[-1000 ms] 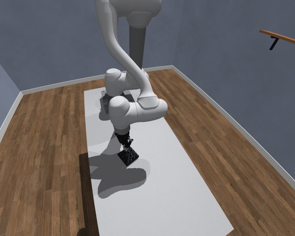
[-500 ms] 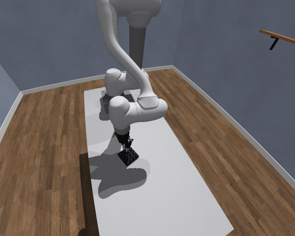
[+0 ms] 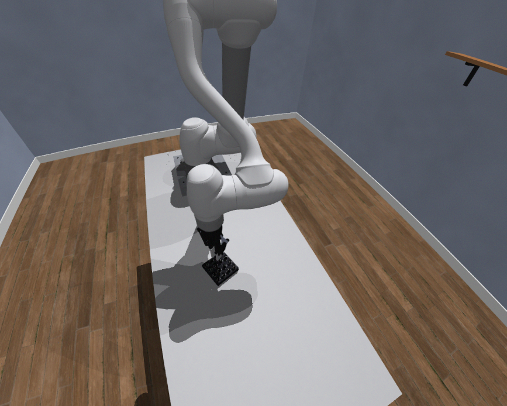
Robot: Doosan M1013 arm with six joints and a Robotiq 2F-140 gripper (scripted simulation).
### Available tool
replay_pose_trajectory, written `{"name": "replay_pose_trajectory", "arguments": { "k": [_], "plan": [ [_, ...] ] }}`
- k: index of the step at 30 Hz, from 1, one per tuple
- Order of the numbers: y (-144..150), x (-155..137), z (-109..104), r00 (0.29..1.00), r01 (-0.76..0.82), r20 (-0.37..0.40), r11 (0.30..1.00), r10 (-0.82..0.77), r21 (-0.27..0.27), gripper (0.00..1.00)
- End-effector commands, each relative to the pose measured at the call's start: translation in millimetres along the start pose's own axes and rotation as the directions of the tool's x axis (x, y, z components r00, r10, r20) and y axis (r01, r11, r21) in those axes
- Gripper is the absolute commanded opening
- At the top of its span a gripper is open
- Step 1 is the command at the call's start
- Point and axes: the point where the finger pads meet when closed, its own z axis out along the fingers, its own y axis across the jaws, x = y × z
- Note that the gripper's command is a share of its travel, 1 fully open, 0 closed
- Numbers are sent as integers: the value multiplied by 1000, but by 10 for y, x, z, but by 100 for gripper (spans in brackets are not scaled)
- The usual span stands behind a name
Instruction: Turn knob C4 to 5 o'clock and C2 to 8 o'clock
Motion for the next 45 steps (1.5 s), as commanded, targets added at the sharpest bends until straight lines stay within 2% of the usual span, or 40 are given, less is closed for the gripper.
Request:
{"name": "replay_pose_trajectory", "arguments": {
  "k": [1,14,30,31,38,45],
  "plan": [
    [0,0,-15,1000,0,0,1000,0,0,12],
    [0,0,-332,1000,0,0,1000,0,0,12],
    [0,0,-357,1000,0,0,1000,0,0,12],
    [0,0,-358,1000,0,0,1000,0,0,100],
    [0,0,-408,1000,0,0,1000,0,0,100],
    [0,0,-701,1000,0,0,1000,0,0,100]
  ]
}}
